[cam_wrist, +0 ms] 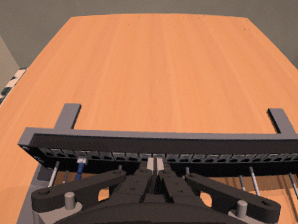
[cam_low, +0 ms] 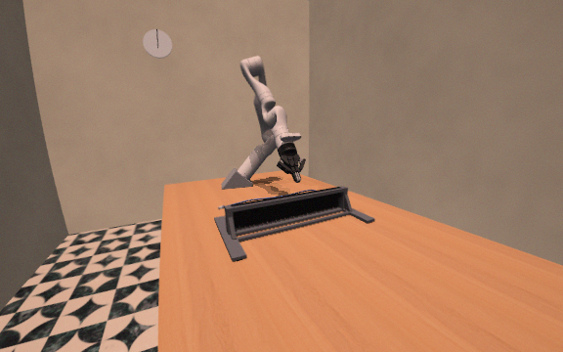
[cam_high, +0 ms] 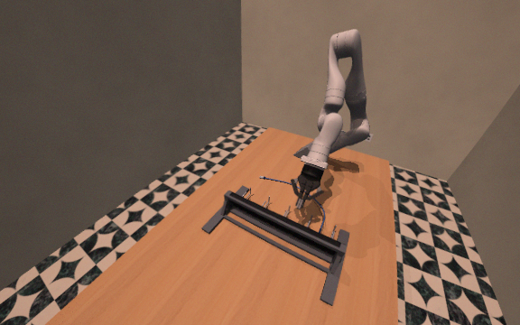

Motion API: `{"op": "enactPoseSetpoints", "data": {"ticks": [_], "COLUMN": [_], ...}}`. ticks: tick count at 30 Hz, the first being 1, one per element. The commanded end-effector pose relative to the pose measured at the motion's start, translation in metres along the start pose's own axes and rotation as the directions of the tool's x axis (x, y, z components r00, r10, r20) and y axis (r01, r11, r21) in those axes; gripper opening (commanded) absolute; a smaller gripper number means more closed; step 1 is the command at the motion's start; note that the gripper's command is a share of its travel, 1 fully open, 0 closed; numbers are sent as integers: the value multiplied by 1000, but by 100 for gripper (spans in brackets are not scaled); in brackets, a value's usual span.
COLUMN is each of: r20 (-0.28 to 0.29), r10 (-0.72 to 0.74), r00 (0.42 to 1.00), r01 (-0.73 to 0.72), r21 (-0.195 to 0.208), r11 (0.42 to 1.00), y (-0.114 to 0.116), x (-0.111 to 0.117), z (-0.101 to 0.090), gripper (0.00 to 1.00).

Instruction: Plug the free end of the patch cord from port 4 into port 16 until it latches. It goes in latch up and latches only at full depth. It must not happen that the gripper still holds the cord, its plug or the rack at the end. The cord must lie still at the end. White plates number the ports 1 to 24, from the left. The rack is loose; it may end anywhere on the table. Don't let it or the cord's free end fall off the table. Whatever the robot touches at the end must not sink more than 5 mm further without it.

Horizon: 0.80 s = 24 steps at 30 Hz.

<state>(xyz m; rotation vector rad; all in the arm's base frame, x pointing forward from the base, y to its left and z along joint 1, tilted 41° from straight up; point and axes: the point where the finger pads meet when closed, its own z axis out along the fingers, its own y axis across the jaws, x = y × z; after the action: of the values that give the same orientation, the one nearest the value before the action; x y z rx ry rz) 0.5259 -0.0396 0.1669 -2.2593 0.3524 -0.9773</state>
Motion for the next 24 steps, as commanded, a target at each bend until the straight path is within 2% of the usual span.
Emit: {"op": "enactPoseSetpoints", "data": {"ticks": [1, 24], "r20": [4, 0], "r10": [-12, -27], "r00": [1000, 1000], "r01": [12, 27], "r21": [6, -1], "r11": [1000, 1000], "y": [-1, 2], "x": [-2, -1], "z": [12, 12], "gripper": [0, 0]}}
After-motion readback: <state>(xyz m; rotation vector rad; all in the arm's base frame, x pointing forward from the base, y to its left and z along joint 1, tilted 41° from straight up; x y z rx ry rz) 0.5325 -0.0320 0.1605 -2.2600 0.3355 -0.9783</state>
